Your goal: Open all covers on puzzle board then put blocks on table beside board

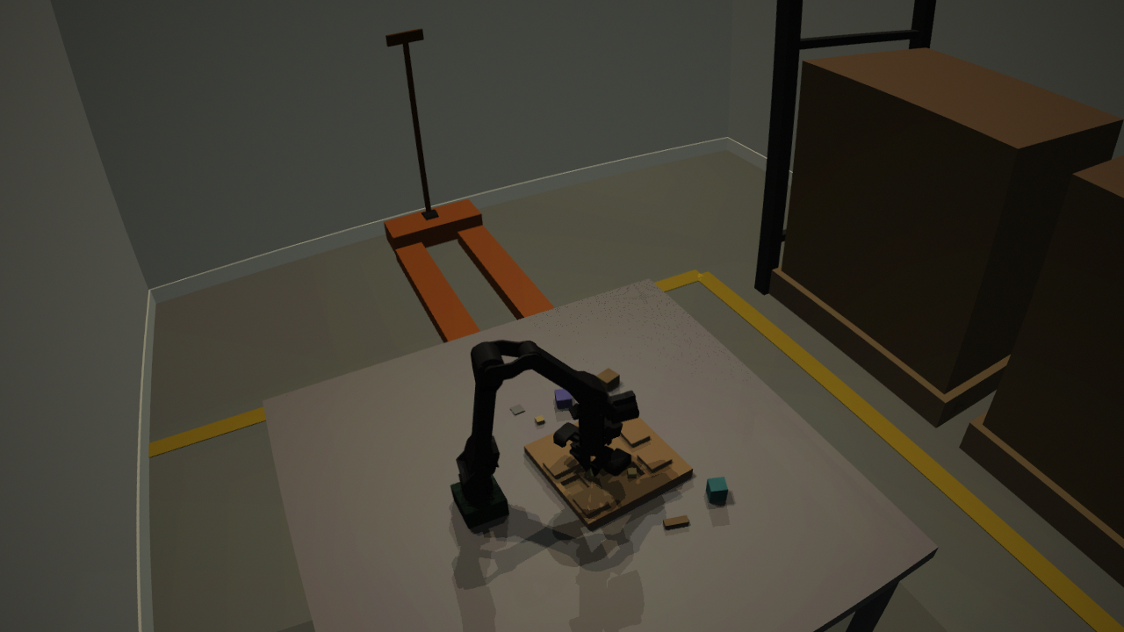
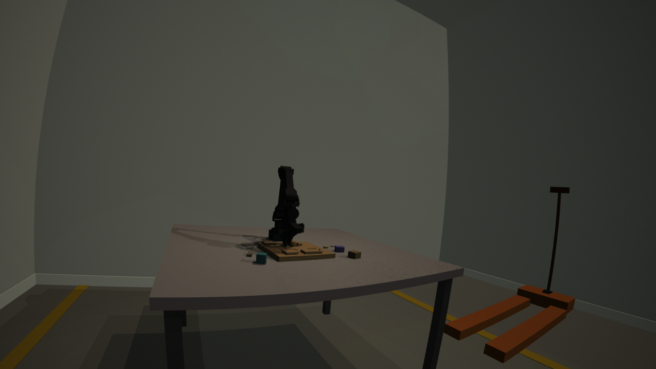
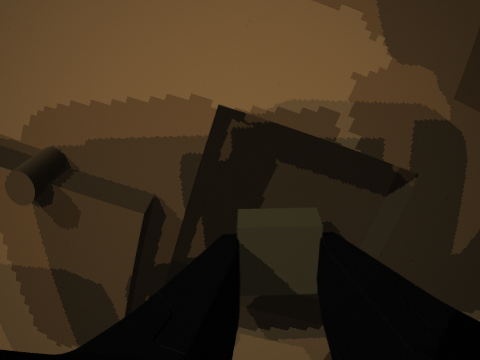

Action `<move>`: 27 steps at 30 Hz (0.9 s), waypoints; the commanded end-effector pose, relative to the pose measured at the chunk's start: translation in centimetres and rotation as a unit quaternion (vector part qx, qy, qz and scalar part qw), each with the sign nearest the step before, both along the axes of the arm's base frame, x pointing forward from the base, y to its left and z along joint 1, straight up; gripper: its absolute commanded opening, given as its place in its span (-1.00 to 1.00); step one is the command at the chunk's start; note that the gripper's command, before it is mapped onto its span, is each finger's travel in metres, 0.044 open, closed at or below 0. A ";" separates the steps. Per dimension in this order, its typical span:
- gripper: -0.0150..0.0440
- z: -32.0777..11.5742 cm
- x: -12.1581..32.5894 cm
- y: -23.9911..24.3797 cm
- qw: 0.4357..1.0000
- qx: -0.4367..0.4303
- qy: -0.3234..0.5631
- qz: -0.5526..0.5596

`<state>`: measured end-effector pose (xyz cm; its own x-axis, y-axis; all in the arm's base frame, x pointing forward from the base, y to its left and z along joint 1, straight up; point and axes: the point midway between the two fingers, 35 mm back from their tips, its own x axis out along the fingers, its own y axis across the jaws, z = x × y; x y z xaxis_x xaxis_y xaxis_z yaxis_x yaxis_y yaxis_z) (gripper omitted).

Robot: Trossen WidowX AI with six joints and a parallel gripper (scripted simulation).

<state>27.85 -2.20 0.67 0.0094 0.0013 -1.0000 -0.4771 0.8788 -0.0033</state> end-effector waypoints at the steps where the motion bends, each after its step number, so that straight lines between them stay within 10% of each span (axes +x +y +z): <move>1: -0.22 0.9 0.4 0.0 1.000 0.000 -0.007 0.001; 27: -0.22 4.2 0.1 0.1 1.000 0.001 -0.006 0.002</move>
